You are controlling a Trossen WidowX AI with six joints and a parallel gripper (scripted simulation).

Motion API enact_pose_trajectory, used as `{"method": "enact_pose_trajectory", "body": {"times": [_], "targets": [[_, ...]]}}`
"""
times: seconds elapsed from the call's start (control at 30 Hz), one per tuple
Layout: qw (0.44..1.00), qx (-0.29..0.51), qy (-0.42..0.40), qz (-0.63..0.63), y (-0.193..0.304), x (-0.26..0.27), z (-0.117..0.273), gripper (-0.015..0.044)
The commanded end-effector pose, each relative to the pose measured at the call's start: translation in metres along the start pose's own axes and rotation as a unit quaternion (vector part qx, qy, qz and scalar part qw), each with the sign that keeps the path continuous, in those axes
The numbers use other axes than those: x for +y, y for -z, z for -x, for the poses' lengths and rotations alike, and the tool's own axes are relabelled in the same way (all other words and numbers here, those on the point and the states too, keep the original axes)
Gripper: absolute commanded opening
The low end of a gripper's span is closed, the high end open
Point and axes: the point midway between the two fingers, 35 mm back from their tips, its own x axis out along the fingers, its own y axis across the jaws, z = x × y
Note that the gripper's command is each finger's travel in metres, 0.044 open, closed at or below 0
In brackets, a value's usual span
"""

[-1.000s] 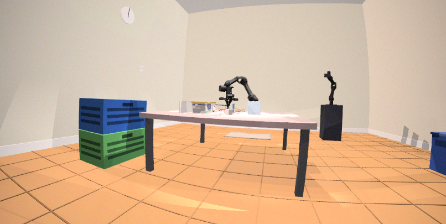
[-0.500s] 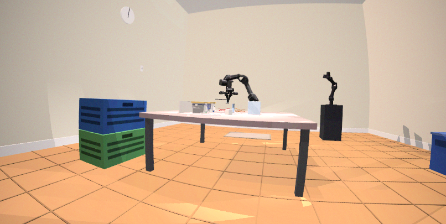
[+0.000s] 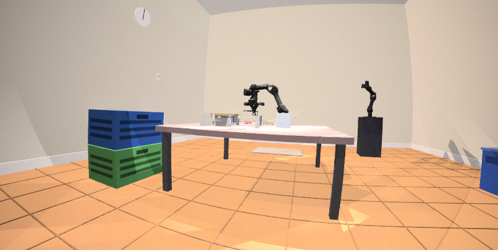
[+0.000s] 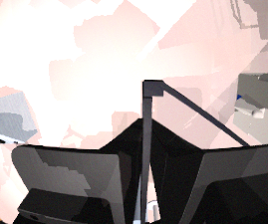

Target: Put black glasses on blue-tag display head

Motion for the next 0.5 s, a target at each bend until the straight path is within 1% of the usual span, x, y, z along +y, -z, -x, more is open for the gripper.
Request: {"method": "enact_pose_trajectory", "body": {"times": [0.0,0.23,0.47], "targets": [[0.997,-0.003,0.000,-0.079,0.010,-0.007,0.001,0.0000],[0.973,-0.009,-0.003,-0.233,0.030,-0.016,0.002,0.0000],[0.924,-0.014,-0.006,-0.381,0.050,-0.025,0.003,0.0000]]}}
